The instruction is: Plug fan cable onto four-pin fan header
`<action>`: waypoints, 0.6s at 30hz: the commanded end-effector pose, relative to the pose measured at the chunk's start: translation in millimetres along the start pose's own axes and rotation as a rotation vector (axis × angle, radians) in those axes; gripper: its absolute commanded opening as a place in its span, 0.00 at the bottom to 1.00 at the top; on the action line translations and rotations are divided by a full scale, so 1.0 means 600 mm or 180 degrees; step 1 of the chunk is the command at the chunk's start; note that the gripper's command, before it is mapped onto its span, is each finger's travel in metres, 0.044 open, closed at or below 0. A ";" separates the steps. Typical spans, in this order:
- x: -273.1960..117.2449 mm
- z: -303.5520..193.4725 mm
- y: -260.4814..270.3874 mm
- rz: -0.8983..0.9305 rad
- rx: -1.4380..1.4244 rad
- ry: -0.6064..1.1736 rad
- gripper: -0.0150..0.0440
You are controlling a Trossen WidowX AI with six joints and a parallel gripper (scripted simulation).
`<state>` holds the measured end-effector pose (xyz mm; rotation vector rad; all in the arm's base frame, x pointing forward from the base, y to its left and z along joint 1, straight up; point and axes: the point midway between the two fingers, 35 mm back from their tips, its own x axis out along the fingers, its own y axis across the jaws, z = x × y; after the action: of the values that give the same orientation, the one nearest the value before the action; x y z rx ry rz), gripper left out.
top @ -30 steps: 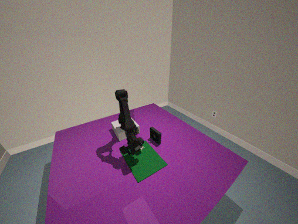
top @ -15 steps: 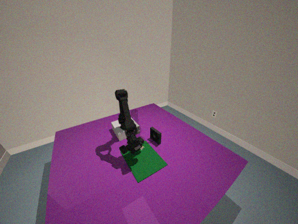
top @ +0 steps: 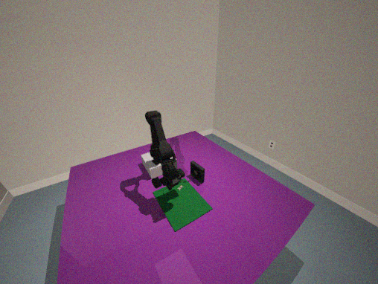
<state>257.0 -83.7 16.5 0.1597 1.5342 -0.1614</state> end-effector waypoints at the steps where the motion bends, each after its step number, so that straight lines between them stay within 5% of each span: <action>1: 0.000 -0.002 0.014 -0.0015 0.0396 0.0010 0.25; 18: 0.001 -0.011 0.084 -0.0004 0.2276 0.0012 0.25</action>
<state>261.4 -39.5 16.7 0.6466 1.4487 -0.6268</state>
